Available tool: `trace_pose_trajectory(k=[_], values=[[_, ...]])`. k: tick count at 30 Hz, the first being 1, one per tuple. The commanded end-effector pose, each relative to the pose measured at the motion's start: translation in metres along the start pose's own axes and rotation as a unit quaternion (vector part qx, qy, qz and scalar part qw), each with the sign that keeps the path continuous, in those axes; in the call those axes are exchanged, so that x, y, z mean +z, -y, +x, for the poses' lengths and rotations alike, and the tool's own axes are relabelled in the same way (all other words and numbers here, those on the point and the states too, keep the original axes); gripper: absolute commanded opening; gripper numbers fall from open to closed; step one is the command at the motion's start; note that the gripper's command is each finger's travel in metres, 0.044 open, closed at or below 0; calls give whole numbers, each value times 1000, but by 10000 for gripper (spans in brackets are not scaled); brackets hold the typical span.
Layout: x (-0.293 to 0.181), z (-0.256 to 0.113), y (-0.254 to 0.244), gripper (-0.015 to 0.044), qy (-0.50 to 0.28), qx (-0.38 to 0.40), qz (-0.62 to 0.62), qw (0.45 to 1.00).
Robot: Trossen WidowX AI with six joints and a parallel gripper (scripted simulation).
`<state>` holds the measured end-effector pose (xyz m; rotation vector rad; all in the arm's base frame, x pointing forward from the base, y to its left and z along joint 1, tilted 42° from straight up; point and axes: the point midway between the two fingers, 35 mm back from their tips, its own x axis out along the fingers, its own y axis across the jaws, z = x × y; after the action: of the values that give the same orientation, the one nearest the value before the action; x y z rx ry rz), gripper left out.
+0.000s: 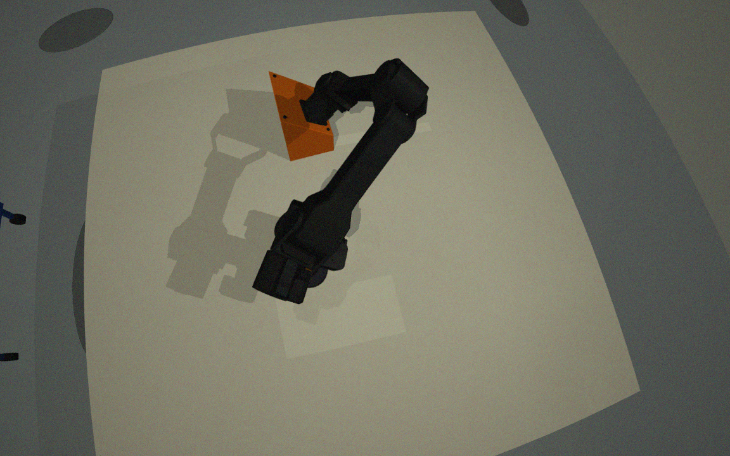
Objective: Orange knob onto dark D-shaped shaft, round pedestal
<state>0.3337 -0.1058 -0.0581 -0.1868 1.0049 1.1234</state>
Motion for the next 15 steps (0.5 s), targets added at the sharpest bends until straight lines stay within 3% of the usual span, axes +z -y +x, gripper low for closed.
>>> trace_pose_trajectory(k=[1,15], values=[[0,1,0,0,0,0,-4,1000],[1,2,1,0,0,0,-4,1000]])
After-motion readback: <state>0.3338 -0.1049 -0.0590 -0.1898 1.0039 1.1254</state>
